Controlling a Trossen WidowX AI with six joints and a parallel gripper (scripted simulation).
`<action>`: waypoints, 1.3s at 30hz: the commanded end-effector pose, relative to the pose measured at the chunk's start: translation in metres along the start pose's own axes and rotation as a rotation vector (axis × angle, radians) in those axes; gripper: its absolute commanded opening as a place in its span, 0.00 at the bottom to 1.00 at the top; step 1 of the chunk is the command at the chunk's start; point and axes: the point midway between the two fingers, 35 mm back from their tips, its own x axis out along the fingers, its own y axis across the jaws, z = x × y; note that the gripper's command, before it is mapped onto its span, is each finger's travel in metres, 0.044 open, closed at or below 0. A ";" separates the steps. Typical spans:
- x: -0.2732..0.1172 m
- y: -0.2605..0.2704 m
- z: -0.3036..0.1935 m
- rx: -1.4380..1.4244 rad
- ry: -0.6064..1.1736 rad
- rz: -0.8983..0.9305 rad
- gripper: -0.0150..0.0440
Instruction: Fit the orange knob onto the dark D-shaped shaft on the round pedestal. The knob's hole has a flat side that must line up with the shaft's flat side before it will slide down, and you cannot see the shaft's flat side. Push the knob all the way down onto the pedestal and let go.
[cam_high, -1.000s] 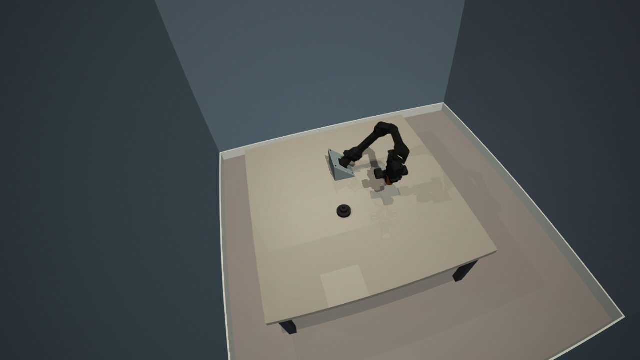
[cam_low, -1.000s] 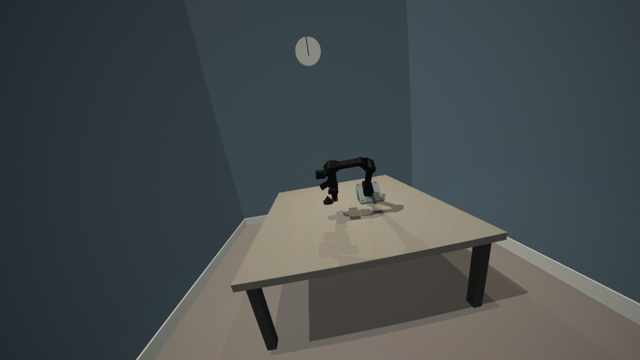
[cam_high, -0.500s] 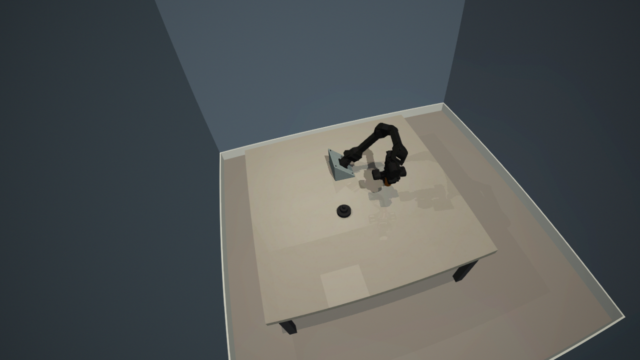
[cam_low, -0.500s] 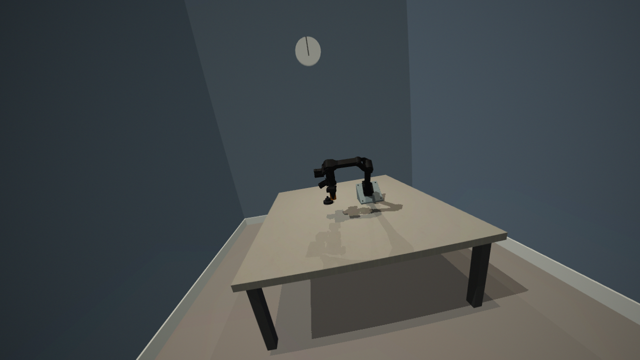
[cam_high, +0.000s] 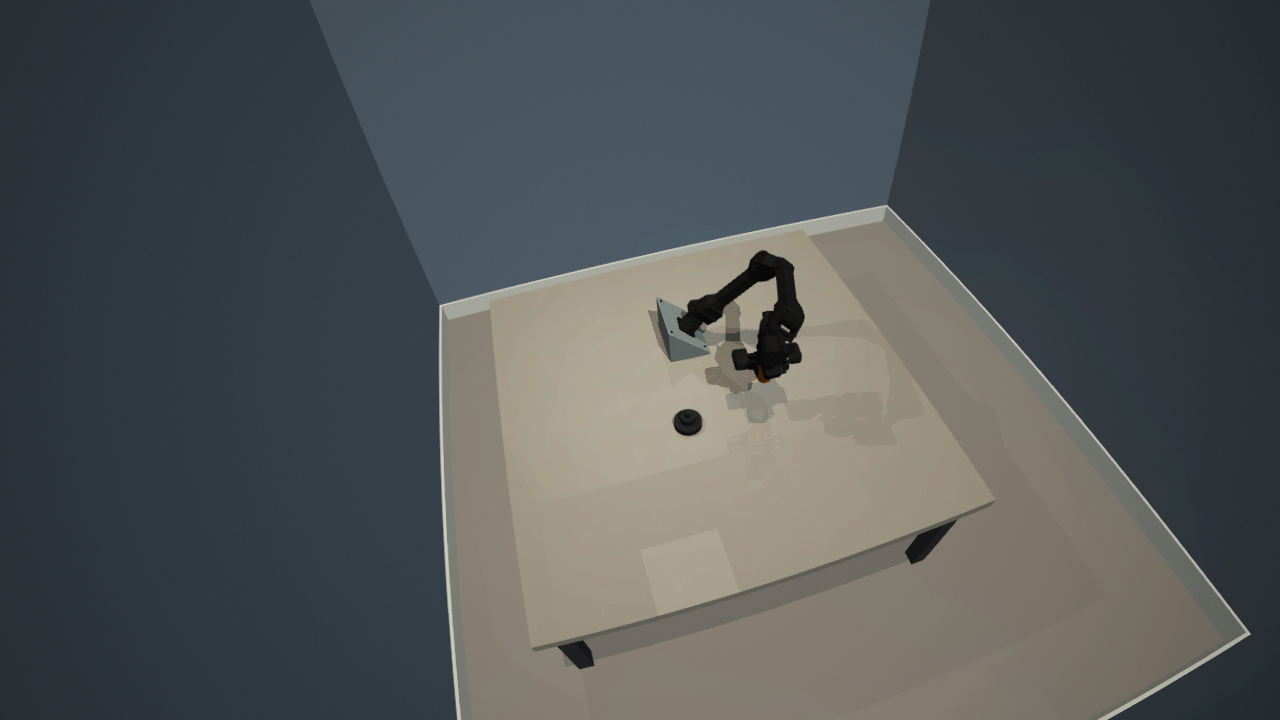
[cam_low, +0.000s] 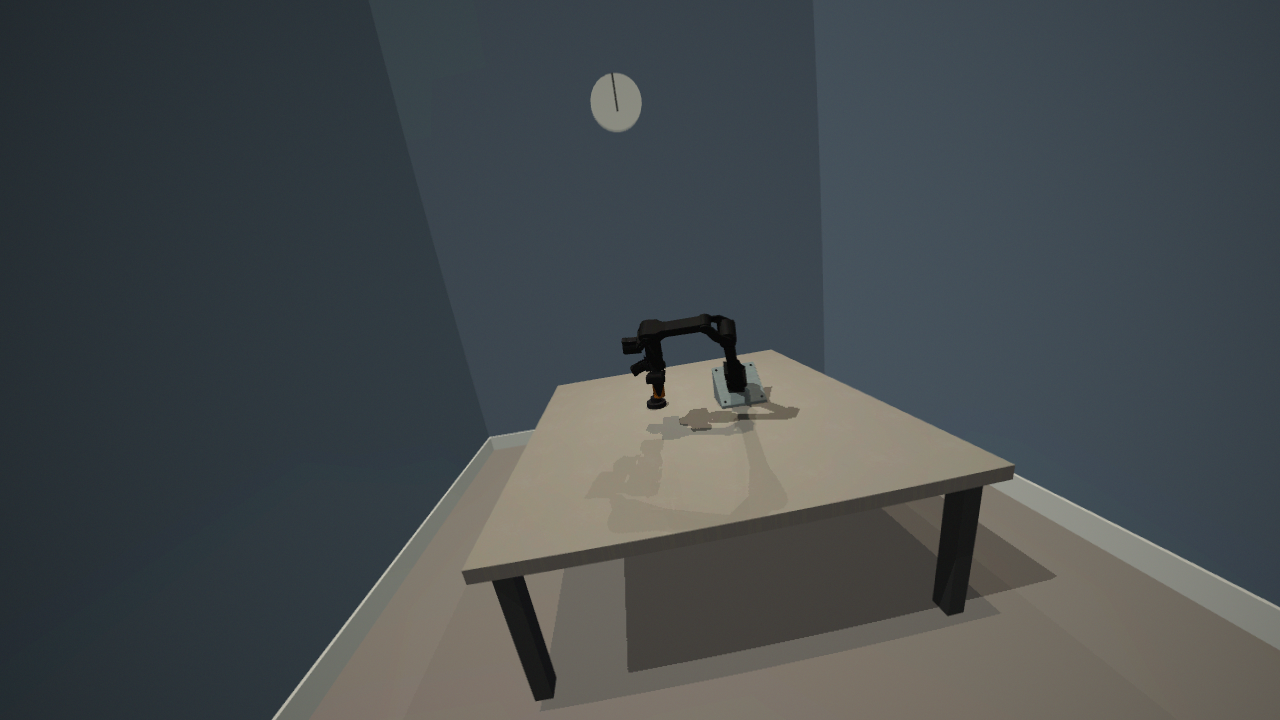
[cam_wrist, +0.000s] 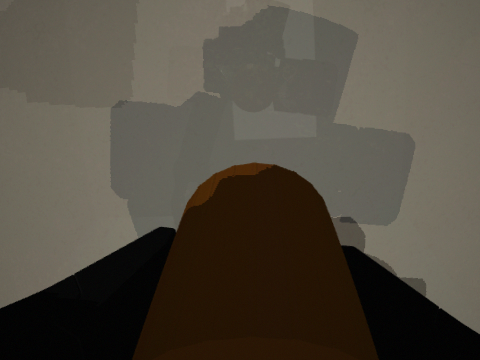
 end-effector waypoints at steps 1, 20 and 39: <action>0.001 -0.015 0.007 -0.005 -0.004 -0.009 0.25; 0.010 -0.073 0.029 -0.022 -0.004 -0.018 0.25; 0.021 -0.132 0.041 -0.041 -0.001 -0.020 0.25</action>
